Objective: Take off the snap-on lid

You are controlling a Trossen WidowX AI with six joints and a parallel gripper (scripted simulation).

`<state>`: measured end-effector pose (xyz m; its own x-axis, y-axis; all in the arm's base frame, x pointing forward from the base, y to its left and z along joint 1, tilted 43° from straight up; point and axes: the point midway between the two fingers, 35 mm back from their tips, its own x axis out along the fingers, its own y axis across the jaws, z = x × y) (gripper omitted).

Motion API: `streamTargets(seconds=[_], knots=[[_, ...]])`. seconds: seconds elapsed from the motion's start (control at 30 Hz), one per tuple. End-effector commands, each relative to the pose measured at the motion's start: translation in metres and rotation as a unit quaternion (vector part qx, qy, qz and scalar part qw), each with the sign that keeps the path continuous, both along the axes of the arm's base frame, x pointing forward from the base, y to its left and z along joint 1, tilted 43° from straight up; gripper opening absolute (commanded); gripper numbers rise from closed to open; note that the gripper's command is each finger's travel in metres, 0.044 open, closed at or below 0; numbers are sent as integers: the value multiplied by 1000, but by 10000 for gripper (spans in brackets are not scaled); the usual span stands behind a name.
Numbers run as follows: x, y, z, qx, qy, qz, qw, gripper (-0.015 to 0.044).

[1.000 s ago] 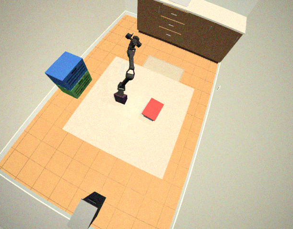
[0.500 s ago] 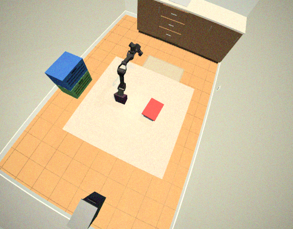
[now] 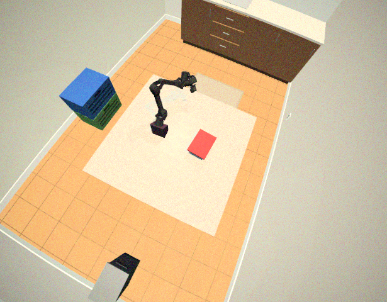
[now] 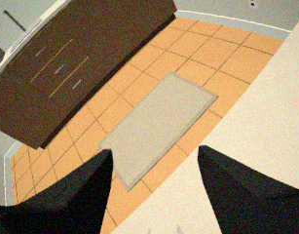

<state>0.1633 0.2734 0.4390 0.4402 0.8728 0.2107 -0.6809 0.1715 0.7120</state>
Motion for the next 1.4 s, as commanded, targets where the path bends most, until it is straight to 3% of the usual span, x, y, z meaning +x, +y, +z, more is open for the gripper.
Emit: streamTargets(seconds=[0.0,0.27,0.5,0.63,0.87,1.1,1.37], knots=[[54,-17,-50,-22,86,-54,995,235],[121,-66,-125,-17,232,-136,963,235],[158,-128,-190,26,366,-208,907,235],[170,-178,-236,80,459,-258,846,235],[164,-249,-297,186,571,-318,734,235],[122,-324,-365,365,667,-360,540,235],[116,-330,-370,384,673,-362,519,235]])
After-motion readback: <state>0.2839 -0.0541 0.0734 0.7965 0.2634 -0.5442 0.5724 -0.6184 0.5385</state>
